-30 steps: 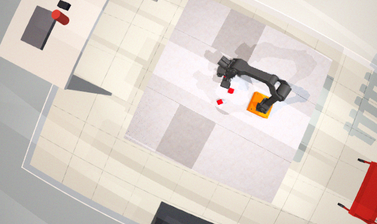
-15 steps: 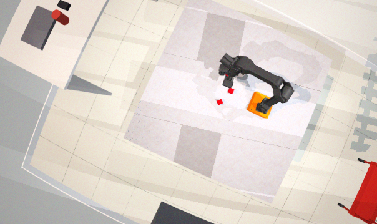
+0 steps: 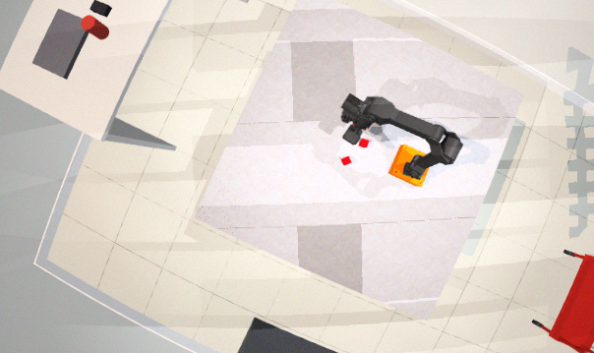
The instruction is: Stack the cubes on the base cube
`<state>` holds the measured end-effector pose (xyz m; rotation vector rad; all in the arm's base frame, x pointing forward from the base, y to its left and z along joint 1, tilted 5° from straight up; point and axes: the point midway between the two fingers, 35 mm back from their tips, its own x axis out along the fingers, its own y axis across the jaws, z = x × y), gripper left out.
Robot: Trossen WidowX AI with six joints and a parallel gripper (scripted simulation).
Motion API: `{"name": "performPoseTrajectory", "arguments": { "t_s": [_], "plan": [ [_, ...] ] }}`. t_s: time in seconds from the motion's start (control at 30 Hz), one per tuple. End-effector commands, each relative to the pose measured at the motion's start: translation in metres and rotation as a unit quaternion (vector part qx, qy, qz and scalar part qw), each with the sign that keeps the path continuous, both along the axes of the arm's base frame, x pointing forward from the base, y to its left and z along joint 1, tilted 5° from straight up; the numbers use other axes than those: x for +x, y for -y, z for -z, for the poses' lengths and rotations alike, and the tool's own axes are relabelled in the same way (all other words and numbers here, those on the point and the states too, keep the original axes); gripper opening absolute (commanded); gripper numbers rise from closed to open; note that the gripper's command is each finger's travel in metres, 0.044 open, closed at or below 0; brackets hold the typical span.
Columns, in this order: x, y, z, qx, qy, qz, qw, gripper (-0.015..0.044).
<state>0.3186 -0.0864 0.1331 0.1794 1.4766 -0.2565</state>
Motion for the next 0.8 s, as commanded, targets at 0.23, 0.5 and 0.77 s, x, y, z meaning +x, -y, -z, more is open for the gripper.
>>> {"name": "performPoseTrajectory", "arguments": {
  "t_s": [0.23,0.5,0.77],
  "plan": [
    [0.003,-0.036,0.01,0.01,0.009,0.139,0.99,0.0105],
    [0.003,-0.061,0.017,0.019,0.014,0.232,0.972,0.0105],
    [0.001,-0.086,0.025,0.026,0.019,0.323,0.946,0.0105]
  ]
}}
